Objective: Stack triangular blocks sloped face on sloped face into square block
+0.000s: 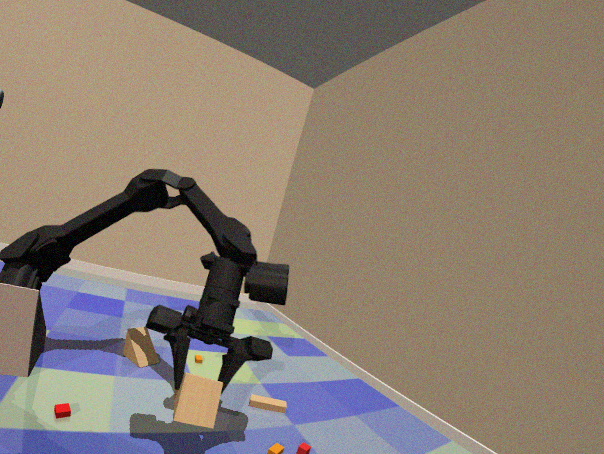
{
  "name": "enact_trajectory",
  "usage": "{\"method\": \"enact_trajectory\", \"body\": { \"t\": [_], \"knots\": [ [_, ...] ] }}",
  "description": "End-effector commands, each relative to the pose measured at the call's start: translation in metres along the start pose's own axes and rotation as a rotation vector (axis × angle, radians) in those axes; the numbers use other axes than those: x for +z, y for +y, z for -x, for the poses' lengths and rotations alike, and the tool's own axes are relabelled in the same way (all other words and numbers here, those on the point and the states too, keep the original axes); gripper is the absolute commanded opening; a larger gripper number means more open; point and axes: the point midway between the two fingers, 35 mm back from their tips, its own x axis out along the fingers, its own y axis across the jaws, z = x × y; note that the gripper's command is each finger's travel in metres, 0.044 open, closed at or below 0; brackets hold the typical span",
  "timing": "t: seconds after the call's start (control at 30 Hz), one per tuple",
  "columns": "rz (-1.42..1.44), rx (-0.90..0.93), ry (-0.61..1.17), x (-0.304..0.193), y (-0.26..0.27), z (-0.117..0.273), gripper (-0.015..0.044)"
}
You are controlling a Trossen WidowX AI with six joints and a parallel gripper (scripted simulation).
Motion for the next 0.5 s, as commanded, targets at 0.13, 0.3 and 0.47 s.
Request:
{"method": "enact_trajectory", "body": {
  "t": [0.13,0.3,0.47],
  "knots": [
    [0.195,-0.036,-0.165,-0.0038,0.0020,-0.0062,0.0000],
    [0.315,-0.095,-0.250,-0.0058,0.0018,-0.0063,0.0000],
    [0.428,-0.169,-0.327,-0.0087,0.0016,-0.0052,0.0000]
  ]
}}
